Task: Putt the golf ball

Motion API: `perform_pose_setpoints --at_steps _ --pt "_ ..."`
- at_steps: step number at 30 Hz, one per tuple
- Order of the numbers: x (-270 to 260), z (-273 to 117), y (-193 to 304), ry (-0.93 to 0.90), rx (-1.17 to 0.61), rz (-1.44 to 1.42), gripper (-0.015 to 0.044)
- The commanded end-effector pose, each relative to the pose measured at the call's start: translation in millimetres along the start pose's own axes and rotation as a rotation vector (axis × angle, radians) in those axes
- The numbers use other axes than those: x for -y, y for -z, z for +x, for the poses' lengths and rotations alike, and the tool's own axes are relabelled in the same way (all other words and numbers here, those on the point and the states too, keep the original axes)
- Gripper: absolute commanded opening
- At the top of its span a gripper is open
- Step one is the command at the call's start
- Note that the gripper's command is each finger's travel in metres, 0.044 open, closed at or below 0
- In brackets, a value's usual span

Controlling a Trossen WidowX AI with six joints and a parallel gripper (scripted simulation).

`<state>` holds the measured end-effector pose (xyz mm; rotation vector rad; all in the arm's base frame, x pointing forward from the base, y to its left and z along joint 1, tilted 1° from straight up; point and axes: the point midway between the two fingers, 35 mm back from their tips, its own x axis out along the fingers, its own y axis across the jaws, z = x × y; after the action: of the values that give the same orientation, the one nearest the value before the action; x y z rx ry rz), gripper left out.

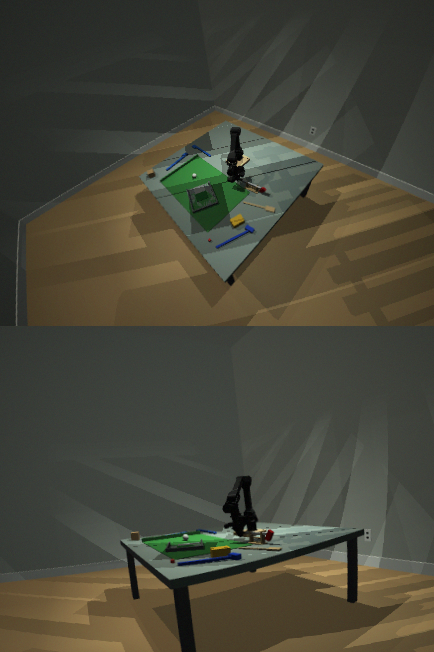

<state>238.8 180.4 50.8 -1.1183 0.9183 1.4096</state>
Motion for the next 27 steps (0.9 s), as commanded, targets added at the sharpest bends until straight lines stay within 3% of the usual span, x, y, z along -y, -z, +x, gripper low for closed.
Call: perform_pose_setpoints --at_steps 1,16,27 --pt "3.4 -11.3 -4.5 0.008 0.004 -0.002 0.0" --pt "1.8 -92.1 -25.2 0.006 0.004 -0.002 0.0" --pt "8.0 -92.9 -9.9 0.019 -0.007 0.074 0.0"
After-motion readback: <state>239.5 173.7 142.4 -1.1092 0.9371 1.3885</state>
